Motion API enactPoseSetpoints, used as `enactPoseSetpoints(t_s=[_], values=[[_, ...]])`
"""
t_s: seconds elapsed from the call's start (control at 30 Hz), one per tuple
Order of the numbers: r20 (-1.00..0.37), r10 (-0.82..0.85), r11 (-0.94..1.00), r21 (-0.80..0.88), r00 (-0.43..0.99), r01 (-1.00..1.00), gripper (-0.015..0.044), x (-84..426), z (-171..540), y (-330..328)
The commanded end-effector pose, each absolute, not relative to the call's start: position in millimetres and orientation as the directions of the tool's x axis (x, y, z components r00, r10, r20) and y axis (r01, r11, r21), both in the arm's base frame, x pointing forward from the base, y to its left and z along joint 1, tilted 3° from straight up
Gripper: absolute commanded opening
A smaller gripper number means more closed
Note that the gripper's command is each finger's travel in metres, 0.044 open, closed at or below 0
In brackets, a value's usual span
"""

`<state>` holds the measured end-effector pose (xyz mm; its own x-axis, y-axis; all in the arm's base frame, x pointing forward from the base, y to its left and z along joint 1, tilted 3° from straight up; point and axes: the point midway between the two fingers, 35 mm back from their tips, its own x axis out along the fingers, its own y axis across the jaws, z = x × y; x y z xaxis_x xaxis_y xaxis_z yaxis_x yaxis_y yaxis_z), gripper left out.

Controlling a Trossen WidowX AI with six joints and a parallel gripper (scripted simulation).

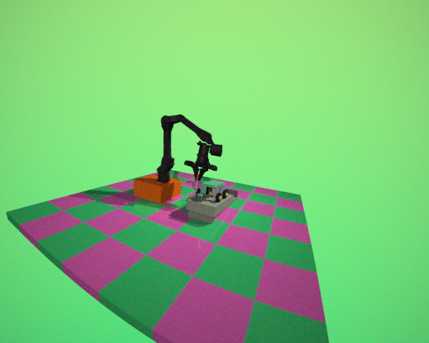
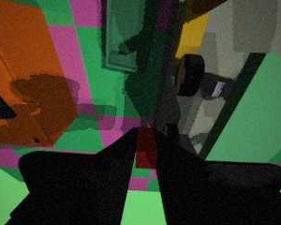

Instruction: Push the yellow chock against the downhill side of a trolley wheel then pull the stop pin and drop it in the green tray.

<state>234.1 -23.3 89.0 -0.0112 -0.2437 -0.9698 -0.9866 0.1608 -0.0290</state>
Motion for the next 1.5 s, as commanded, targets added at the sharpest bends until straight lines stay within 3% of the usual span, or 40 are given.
enactPoseSetpoints(t_s=[0.0, 0.77, 1.47], values=[[-0.970, -0.243, 0.164, -0.034, -0.007, -0.986, 0.0000, 236.7, 87.9, -6.9], [-0.972, -0.236, 0.159, -0.032, -0.006, -0.987, 0.0000, 245.4, 81.3, 58.4], [-0.993, -0.115, -0.423, 0.025, 0.026, -0.906, 0.0000, 243.6, 81.1, 53.6]])
